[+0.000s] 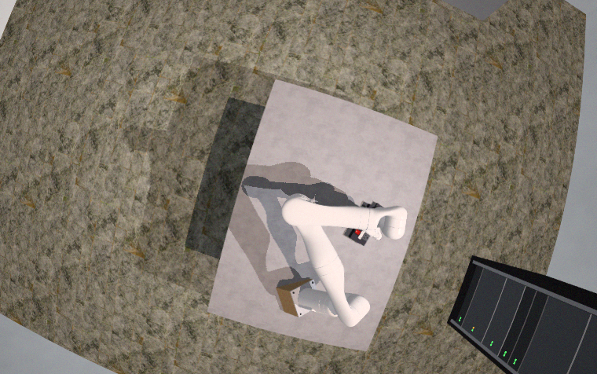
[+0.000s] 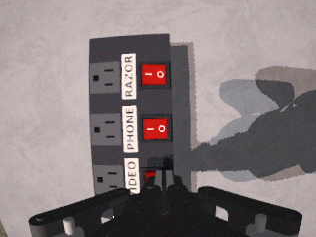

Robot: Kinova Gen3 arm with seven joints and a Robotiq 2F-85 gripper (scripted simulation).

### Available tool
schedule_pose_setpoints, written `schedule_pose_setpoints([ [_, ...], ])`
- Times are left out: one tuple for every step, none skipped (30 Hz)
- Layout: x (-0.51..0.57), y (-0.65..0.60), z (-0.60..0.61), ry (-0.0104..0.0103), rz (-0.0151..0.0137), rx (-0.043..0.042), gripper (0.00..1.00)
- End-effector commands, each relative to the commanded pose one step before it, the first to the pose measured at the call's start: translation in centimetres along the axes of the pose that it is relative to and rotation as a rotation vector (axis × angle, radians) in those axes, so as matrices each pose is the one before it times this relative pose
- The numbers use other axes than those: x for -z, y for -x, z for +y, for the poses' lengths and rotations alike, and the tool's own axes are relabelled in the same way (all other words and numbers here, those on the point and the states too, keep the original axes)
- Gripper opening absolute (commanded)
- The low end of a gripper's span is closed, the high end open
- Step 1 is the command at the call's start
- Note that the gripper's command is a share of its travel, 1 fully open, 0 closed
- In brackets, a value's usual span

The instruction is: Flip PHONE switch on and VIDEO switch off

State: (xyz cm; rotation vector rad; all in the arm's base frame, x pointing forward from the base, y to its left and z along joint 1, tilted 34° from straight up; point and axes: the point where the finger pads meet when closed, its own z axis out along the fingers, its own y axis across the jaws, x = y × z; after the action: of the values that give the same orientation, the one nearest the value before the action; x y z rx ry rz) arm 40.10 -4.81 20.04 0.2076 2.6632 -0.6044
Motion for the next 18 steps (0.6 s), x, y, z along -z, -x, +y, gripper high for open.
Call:
schedule_pose_setpoints([
  [0.111, 0.060, 0.012, 0.00110, -0.00204, -0.00015, 0.00],
  [0.146, 0.000, 0.000, 0.00000, 0.00000, -0.00001, 0.00],
  [0.183, 0.000, 0.000, 0.00000, 0.00000, 0.00000, 0.00],
  [0.217, 0.000, 0.000, 0.00000, 0.00000, 0.00001, 0.00],
  [0.247, 0.000, 0.000, 0.00000, 0.00000, -0.00001, 0.00],
  [0.272, 0.000, 0.000, 0.00000, 0.00000, 0.00001, 0.00],
  [0.289, 0.000, 0.000, 0.00000, 0.00000, 0.00000, 0.00],
  [0.299, 0.000, 0.000, 0.00000, 0.00000, -0.00001, 0.00],
  [0.301, 0.001, 0.000, 0.00000, 0.00000, 0.00001, 0.00],
  [0.294, 0.000, 0.000, 0.00000, 0.00000, -0.00001, 0.00],
  [0.280, 0.000, 0.000, 0.00000, 0.00000, 0.00000, 0.00],
  [0.257, 0.000, 0.000, 0.00000, 0.00000, 0.00000, 0.00],
  [0.228, 0.000, 0.000, 0.00000, 0.00000, 0.00000, 0.00],
  [0.194, 0.000, 0.000, 0.00000, 0.00000, 0.00000, 0.00],
  [0.156, 0.000, 0.000, 0.00000, 0.00000, 0.00001, 0.00],
  [0.116, 0.000, 0.000, 0.00000, 0.00000, 0.00000, 0.00],
  [0.000, 0.000, 0.000, 0.00000, 0.00000, 0.00000, 0.00],
  [0.000, 0.000, 0.000, 0.00000, 0.00000, 0.00000, 0.00],
])
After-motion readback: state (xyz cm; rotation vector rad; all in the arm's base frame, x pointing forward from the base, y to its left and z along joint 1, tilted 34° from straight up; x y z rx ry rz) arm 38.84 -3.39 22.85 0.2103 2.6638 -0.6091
